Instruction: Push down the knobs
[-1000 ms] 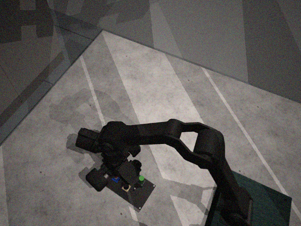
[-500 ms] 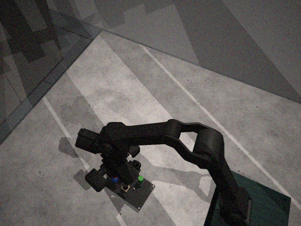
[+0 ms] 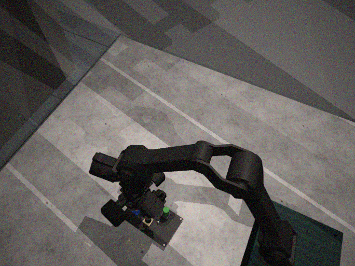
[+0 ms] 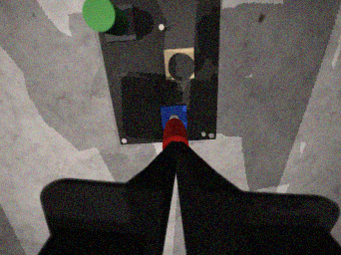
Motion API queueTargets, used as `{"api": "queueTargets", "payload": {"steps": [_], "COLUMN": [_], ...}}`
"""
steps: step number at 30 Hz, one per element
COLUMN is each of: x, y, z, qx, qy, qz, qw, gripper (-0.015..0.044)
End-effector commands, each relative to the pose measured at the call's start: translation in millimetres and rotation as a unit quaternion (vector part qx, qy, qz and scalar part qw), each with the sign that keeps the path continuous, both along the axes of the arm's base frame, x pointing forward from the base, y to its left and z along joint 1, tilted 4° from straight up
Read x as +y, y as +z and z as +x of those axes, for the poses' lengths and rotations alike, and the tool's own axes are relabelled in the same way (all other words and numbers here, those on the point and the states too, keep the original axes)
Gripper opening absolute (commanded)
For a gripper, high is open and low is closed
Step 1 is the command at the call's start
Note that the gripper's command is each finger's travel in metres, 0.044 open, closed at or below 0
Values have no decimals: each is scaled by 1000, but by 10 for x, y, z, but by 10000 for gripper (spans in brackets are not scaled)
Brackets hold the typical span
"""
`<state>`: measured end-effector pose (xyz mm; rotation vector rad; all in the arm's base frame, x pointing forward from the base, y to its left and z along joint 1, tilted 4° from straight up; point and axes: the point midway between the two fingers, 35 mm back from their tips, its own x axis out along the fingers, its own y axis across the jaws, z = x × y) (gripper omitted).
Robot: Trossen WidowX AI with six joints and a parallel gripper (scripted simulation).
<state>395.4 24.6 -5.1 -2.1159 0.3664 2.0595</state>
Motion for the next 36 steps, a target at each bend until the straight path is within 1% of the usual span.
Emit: {"api": "queueTargets", "payload": {"steps": [1, 36], "x": [-19, -24], "y": [-177, -247], "z": [22, 23], "qx": [5, 5], "qy": [2, 2], "qz": [-2, -2], "qw": [1000, 1000], "gripper": [0, 0]}}
